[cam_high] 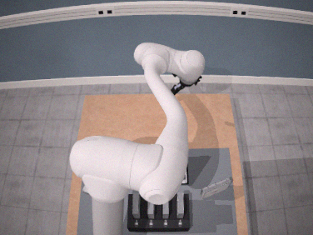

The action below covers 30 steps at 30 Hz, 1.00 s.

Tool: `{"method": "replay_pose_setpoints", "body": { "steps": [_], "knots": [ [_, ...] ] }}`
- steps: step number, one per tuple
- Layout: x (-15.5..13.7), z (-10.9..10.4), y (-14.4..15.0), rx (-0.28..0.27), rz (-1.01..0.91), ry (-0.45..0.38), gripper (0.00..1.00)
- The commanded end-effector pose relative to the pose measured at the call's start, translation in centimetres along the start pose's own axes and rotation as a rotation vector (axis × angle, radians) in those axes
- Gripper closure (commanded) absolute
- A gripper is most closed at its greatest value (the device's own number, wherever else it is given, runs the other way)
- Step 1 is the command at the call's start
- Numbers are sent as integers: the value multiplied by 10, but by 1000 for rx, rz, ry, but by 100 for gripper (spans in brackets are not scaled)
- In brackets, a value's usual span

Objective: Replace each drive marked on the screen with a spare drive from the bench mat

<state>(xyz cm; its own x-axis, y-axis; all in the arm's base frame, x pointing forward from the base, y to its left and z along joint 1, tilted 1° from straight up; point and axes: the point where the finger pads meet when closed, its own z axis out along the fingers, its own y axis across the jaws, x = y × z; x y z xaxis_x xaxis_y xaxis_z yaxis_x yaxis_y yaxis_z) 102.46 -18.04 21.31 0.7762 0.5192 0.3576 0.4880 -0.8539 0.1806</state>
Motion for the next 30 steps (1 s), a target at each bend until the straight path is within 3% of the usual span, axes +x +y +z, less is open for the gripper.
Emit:
{"method": "replay_pose_setpoints", "body": {
  "steps": [1, 19, 21, 25, 30],
  "knots": [
    [1, -1, 0, -1, 0, 2, 0],
    [0, -3, -1, 0, -4, 0, 0],
    [-4, -12, -9, 6, -26, -7, 0],
    [-30, -61, -54, 42, -157, -48, 0],
    [-56, -96, -90, 94, -327, -97, 0]
  ]
}}
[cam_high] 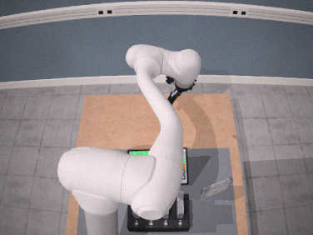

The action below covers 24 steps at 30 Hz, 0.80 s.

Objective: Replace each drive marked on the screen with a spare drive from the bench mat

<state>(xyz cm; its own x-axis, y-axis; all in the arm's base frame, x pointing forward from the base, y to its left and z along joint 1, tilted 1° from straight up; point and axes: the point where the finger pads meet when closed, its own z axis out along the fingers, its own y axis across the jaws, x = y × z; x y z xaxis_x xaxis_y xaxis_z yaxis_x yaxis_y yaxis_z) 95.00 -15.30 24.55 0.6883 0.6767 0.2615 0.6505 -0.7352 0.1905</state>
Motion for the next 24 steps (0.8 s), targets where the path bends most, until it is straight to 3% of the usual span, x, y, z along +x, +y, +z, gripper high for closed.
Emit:
{"method": "replay_pose_setpoints", "body": {
  "steps": [1, 4, 5, 19, 21, 22, 24],
  "knots": [
    [-23, -41, -52, 39, -133, -32, 0],
    [-27, -49, -61, 39, -133, -32, 0],
    [-41, -67, -88, 61, -199, -50, 0],
    [-115, -143, -217, 158, -464, -111, 0],
    [-115, -143, -217, 158, -464, -111, 0],
    [-133, -156, -246, 182, -524, -123, 0],
    [-144, -162, -261, 205, -579, -133, 0]
  ]
}}
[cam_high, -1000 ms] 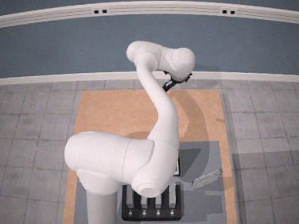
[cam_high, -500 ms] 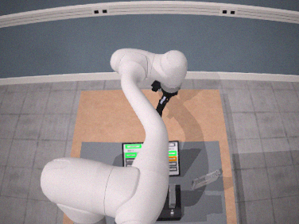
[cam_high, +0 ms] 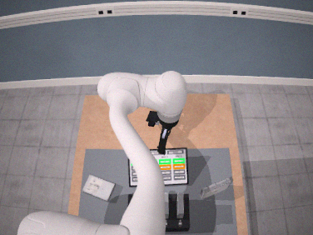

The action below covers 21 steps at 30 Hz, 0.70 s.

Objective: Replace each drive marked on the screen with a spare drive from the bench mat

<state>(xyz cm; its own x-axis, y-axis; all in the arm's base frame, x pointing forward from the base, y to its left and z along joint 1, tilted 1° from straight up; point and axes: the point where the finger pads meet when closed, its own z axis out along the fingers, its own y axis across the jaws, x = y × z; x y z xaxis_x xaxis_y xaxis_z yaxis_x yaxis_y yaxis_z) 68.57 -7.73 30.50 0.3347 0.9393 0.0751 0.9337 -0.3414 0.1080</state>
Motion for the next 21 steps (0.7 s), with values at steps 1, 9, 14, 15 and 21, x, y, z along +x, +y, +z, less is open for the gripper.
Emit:
{"method": "replay_pose_setpoints", "body": {
  "steps": [1, 9, 14, 15, 21],
  "knots": [
    [-8, -16, -68, 38, -111, -17, 0],
    [-23, -28, -165, 90, -238, -36, 0],
    [-29, -30, -201, 111, -286, -42, 0],
    [-35, -34, -237, 117, -300, -44, 0],
    [-38, -34, -249, 121, -311, -45, 0]
  ]
}}
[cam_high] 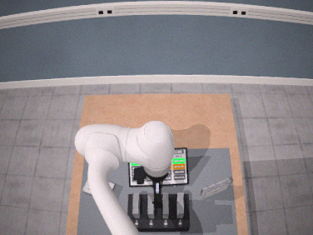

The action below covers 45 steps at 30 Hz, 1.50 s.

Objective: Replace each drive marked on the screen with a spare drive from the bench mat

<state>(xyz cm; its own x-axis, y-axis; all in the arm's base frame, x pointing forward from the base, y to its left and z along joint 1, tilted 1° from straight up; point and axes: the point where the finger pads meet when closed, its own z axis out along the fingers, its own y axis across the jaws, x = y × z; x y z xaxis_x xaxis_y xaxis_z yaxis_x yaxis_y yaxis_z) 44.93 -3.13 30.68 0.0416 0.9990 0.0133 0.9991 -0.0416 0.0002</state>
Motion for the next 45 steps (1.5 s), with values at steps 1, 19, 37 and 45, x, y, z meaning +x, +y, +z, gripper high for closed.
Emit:
{"method": "replay_pose_setpoints", "body": {
  "steps": [1, 19, 37, 45],
  "knots": [
    [2, -3, -13, 0, -7, 0, 0],
    [2, -3, -13, 0, -7, 0, 90],
    [2, -3, -13, 0, -8, 0, 90],
    [9, -1, -6, 0, -113, 0, 90]
  ]
}}
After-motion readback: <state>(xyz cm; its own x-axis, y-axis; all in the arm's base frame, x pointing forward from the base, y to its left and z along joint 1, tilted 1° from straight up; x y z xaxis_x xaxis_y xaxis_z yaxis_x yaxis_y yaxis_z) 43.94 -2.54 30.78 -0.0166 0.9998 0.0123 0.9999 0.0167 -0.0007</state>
